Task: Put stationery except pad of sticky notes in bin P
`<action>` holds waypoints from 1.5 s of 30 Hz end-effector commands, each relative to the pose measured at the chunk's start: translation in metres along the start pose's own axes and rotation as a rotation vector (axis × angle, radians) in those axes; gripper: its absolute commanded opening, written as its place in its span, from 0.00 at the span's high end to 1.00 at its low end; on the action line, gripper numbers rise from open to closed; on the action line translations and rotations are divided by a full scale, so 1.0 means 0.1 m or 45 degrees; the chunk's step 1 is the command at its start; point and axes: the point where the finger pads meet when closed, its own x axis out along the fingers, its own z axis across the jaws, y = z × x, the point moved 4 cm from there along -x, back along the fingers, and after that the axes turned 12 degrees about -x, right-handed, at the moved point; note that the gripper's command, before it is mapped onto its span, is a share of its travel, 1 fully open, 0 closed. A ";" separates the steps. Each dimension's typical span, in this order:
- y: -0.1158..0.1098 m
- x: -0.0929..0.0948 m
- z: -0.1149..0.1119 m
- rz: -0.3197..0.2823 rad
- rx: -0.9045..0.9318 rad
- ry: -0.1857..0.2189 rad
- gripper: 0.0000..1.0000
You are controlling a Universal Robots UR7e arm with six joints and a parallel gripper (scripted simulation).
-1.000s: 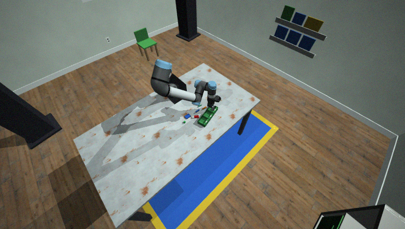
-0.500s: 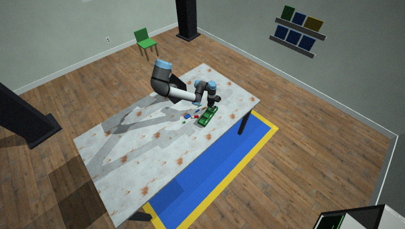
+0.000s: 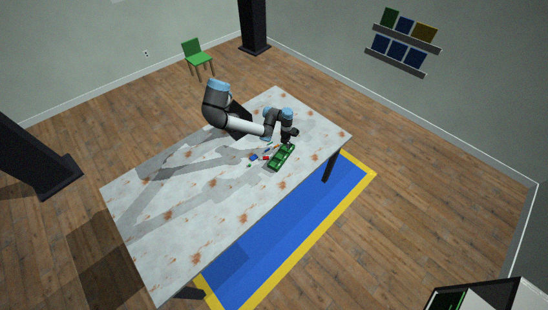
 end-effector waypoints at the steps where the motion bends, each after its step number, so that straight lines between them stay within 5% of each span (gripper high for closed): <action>1: 0.00 -0.05 0.00 0.001 0.001 0.000 0.69; 13: 0.00 -0.36 0.00 0.001 0.001 0.000 0.69; 20: 0.00 -0.36 0.00 0.001 0.001 0.000 0.69; 33: 0.00 -1.44 0.00 0.001 0.001 0.000 0.69; 35: 0.00 -1.44 0.00 0.001 0.001 0.000 0.69; 38: 0.00 -1.69 0.00 0.001 0.001 0.000 0.69; 45: 0.00 -1.69 0.00 0.001 0.001 0.000 0.69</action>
